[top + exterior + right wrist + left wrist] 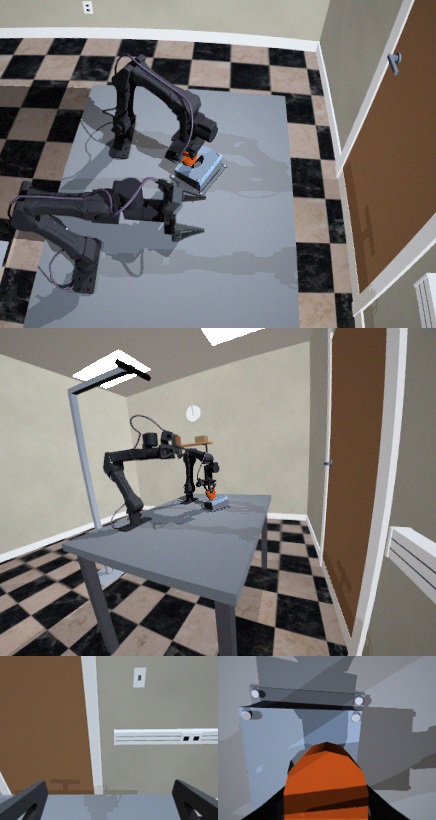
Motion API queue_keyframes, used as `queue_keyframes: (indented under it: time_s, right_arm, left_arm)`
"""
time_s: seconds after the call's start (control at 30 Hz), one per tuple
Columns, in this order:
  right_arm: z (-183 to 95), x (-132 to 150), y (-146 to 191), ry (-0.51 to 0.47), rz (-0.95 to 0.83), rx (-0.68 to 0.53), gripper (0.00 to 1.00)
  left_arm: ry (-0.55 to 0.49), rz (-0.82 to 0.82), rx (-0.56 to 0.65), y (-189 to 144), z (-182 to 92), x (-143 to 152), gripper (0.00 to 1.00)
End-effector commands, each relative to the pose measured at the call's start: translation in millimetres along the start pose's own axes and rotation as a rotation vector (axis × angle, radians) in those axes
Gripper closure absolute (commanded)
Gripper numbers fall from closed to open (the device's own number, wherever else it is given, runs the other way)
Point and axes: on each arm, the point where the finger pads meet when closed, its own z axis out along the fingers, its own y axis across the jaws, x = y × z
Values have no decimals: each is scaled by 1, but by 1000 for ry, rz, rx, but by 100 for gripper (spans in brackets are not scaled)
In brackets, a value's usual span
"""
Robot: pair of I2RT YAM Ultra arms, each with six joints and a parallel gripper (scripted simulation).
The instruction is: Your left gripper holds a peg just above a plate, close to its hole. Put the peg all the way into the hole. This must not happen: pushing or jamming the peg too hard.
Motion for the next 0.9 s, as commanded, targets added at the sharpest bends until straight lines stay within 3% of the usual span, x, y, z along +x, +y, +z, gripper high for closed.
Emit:
queue_keyframes:
  time_s: [0.0, 0.53, 0.57, 0.6, 0.7, 0.8, 0.87]
  right_arm:
    - [-2, -5, 0, -14, -1, 1, 0]
    - [-2, -5, 0, -14, -1, 1, 0]
    - [-2, -5, 0, -14, -1, 1, 0]
    - [-2, -5, 0, -14, -1, 1, 0]
    - [-2, -5, 0, -14, -1, 1, 0]
    - [-2, -3, 1, -3, -9, -8, 0]
    - [-2, 3, 5, 20, -29, -29, 0]
  left_arm:
    - [-1, -1, -14, 2, -3, 0, 100]
    - [-1, -1, -14, 2, -3, 0, 100]
    - [-8, -1, -22, 2, -7, -1, 89]
    - [-8, -1, -22, 2, -7, -1, 100]
    - [-16, 0, -45, 2, -18, -3, 100]
    - [-16, 0, -45, 2, -21, -2, 66]
    - [-16, 0, -45, 2, -29, -2, 60]
